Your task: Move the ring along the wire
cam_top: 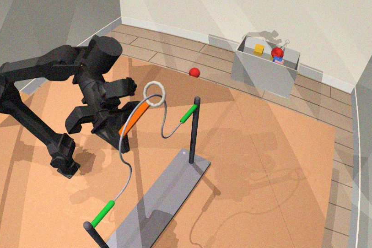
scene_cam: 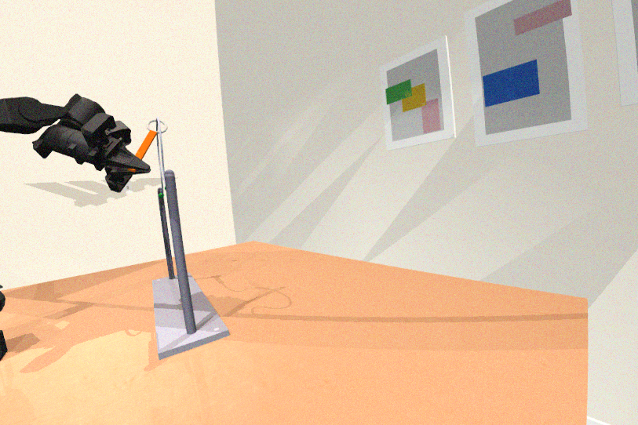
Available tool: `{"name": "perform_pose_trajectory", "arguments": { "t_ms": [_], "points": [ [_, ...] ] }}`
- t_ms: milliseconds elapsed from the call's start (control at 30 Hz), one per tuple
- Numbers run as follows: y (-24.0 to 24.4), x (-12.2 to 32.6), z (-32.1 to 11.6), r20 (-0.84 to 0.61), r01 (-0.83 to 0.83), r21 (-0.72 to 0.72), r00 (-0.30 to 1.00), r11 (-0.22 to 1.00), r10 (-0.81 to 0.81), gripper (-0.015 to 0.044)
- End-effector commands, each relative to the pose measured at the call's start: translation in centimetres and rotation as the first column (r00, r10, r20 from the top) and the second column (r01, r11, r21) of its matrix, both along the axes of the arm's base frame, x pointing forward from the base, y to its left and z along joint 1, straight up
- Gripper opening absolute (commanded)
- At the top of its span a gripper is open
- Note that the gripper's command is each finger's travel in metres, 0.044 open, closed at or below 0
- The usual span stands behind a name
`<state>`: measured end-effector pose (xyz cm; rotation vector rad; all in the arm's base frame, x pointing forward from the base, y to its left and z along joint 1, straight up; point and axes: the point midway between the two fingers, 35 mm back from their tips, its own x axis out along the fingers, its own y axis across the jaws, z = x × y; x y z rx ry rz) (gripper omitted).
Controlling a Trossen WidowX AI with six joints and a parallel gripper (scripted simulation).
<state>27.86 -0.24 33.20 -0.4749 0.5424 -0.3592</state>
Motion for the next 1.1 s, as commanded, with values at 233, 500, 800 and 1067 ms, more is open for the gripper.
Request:
{"name": "perform_pose_trajectory", "arguments": {
  "t_ms": [233,500,800,1067],
  "points": [
    [-0.6,-0.1,0.1,-0.02,-0.001,-0.158,1.0,0.987,-0.002,-0.015],
    [-1.0,-0.1,0.4,-0.03,-0.003,-0.27,1.0,0.963,-0.005,-0.015],
    [-1.3,-0.2,0.8,-0.041,-0.007,-0.382,0.999,0.924,-0.009,-0.015],
    [-1.6,-0.2,1.2,-0.052,-0.013,-0.486,0.999,0.874,-0.014,-0.015]
  ]
}}
